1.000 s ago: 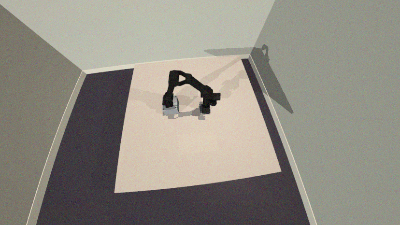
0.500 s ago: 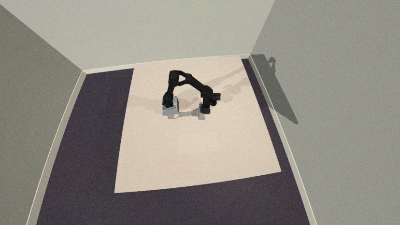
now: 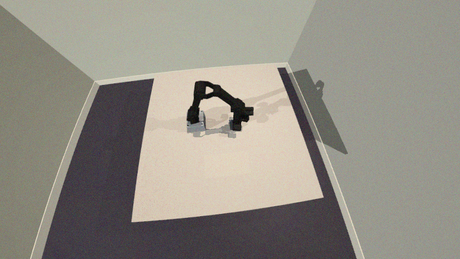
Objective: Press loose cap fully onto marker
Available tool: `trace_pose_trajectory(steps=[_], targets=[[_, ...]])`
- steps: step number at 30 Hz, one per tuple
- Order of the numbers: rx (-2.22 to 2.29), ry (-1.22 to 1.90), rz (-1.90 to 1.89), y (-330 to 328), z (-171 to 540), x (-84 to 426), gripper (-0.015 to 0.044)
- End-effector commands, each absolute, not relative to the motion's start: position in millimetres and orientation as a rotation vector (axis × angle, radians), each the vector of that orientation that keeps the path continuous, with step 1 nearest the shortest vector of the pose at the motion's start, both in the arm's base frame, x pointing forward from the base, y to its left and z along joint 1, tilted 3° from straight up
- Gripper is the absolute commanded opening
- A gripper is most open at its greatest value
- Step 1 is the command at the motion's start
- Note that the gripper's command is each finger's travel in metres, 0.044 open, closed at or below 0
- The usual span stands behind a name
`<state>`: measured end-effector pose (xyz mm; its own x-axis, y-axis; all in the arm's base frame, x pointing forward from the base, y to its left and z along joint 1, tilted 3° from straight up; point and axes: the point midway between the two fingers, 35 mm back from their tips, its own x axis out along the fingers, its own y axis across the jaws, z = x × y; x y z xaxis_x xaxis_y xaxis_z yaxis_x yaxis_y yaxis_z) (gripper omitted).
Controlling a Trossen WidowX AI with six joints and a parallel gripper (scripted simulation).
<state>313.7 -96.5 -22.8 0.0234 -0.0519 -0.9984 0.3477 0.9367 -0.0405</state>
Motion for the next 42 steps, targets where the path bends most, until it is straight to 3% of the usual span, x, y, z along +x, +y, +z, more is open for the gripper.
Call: trace_pose_trajectory(steps=[1,24,40,42], targets=[[0.237,1.538,-0.314,-97.8,-31.8,312.0,0.0],[0.237,1.538,-0.314,-97.8,-31.8,312.1,0.0],[0.24,1.52,-0.314,-96.6,-22.8,313.8,0.042],[0.24,1.52,-0.312,-96.0,-18.7,314.5,0.044]])
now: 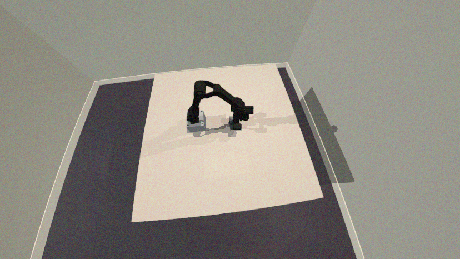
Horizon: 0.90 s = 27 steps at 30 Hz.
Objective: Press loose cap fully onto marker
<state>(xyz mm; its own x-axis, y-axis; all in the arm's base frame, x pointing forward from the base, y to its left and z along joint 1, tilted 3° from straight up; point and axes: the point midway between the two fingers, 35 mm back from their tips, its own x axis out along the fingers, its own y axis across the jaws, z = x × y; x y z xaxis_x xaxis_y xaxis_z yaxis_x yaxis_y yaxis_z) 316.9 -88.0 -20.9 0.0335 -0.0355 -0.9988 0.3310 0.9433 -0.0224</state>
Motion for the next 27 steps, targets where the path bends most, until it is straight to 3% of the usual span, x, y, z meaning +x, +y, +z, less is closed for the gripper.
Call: trace_pose_trajectory(steps=[1,4,11,27], targets=[[0.24,1.519,-0.307,-94.2,-6.2,316.2,0.044],[0.24,1.516,-0.287,-84.7,49.6,317.3,0.044],[0.24,1.515,-0.285,-83.9,53.9,316.9,0.044],[0.095,1.557,-0.172,-87.6,71.8,297.0,0.002]])
